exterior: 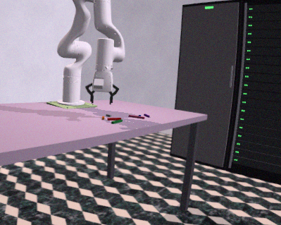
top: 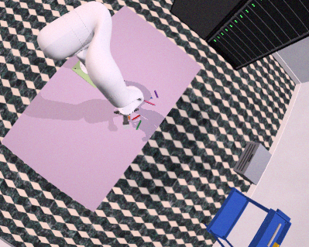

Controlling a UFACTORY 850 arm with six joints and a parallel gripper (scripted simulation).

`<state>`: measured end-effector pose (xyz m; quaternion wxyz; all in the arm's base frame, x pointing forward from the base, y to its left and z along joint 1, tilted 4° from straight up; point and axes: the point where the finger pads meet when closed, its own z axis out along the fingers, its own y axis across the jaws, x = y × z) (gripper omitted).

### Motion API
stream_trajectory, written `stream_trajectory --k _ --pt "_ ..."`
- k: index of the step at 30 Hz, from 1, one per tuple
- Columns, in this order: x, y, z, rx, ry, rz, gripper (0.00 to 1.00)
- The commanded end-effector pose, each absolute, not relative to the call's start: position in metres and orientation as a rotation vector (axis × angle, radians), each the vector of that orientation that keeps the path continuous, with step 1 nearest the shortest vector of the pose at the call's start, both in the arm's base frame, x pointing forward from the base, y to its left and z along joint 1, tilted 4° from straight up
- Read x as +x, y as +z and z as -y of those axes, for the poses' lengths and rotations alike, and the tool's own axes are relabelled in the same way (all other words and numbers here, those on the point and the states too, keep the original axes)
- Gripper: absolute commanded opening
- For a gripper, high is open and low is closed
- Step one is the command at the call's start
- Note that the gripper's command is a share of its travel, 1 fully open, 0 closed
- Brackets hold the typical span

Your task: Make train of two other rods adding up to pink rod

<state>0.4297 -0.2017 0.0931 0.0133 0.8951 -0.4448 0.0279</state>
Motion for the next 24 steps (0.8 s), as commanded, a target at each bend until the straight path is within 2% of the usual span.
stream_trajectory --k 1,21,24 --pt "0.43 0.094 0.202 2.788 0.09 1.386 1.0" --pt "0.431 0.094 0.201 2.793 0.089 1.377 1.0" --pt "0.453 0.092 0.162 2.894 0.083 1.138 1.0"
